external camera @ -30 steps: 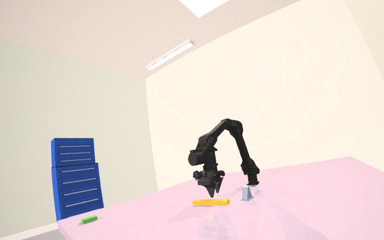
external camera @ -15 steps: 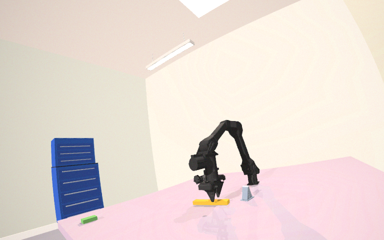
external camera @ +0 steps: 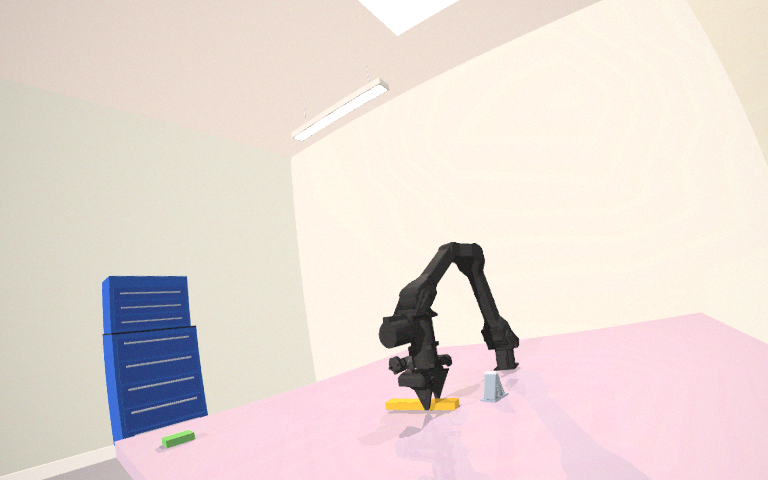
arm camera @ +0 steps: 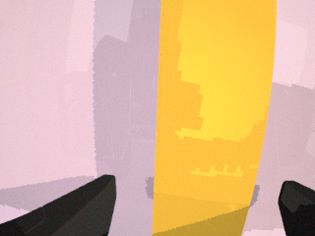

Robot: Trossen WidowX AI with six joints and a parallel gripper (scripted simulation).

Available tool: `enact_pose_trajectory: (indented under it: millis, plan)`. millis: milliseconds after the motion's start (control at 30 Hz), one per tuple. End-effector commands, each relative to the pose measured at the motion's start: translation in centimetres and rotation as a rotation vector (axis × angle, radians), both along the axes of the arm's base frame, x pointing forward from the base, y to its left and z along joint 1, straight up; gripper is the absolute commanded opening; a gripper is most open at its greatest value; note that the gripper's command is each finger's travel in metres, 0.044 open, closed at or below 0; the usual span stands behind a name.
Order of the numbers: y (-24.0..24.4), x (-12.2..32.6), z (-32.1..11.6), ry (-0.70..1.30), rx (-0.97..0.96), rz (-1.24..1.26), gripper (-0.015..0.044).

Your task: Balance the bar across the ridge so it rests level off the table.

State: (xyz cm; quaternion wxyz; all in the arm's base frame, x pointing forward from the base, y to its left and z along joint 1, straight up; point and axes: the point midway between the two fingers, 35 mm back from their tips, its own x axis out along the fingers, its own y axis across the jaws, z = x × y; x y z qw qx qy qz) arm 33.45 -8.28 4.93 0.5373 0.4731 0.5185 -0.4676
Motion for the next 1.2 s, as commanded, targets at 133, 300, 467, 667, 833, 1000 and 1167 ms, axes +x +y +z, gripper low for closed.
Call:
enact_pose_trajectory:
  millis: [133,300,467,667,833,1000,1167]
  plan:
    - [0.0,0.0,0.0,0.000,0.000,0.000,0.0289]
    - [0.0,0.0,0.0,0.000,0.000,0.000,0.0157]
    - [0.0,0.0,0.0,0.000,0.000,0.000,0.0124]
    - [0.0,0.1,0.4,0.000,0.000,0.000,0.0025]
    - [-0.1,0.3,1.6,-0.001,0.001,-0.001,0.0000]
    - [-0.1,0.4,2.9,-0.001,0.001,-0.001,0.0000]
    - [-0.1,0.4,4.2,-0.001,0.002,-0.002,0.0000]
